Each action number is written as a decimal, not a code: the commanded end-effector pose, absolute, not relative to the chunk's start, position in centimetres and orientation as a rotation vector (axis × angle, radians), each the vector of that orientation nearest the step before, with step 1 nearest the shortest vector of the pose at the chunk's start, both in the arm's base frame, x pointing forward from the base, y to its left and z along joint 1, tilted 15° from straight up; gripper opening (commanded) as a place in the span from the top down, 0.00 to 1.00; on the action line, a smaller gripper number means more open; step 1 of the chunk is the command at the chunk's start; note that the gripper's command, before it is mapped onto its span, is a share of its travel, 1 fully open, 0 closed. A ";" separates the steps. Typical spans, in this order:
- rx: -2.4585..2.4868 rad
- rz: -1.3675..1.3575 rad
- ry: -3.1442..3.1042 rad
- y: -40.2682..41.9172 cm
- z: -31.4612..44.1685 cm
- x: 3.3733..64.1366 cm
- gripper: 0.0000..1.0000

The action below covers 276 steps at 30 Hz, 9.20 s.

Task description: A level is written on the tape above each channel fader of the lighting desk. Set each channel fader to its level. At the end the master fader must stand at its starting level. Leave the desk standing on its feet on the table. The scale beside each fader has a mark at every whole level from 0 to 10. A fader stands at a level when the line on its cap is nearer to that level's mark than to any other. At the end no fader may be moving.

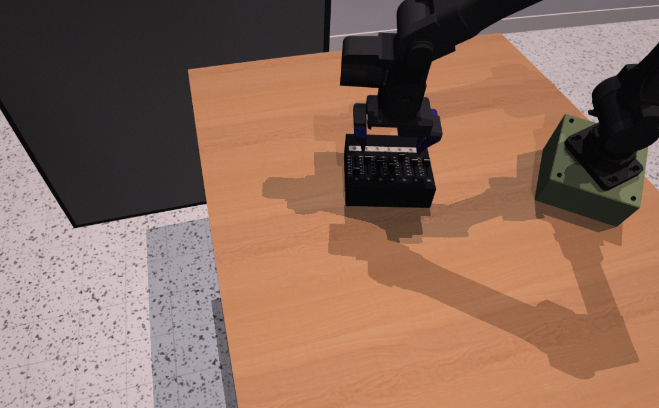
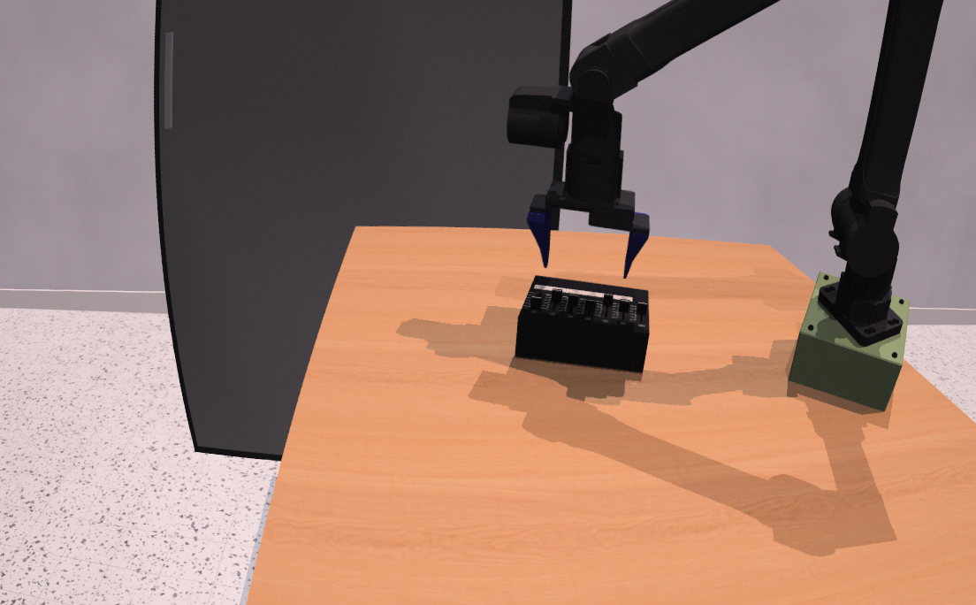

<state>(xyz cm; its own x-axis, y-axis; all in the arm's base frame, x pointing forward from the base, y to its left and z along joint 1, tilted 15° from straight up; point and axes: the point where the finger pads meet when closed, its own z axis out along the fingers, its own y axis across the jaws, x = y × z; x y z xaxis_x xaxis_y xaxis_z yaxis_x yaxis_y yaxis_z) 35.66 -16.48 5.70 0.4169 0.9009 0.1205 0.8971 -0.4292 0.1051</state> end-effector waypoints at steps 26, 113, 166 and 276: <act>2.329 0.424 2.003 -22.1 14.4 33.4 0.00; 2.579 0.289 1.640 -12.4 8.9 38.1 0.00; 1.507 0.372 2.563 -22.1 12.4 35.6 0.00; -1.562 0.056 2.412 -21.4 2.7 37.9 1.00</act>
<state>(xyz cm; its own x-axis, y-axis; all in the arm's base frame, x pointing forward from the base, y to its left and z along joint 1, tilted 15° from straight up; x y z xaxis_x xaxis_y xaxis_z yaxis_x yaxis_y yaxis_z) 37.50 -21.92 3.57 -0.3906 -0.8901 -0.2350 -0.8971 0.4253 -0.1200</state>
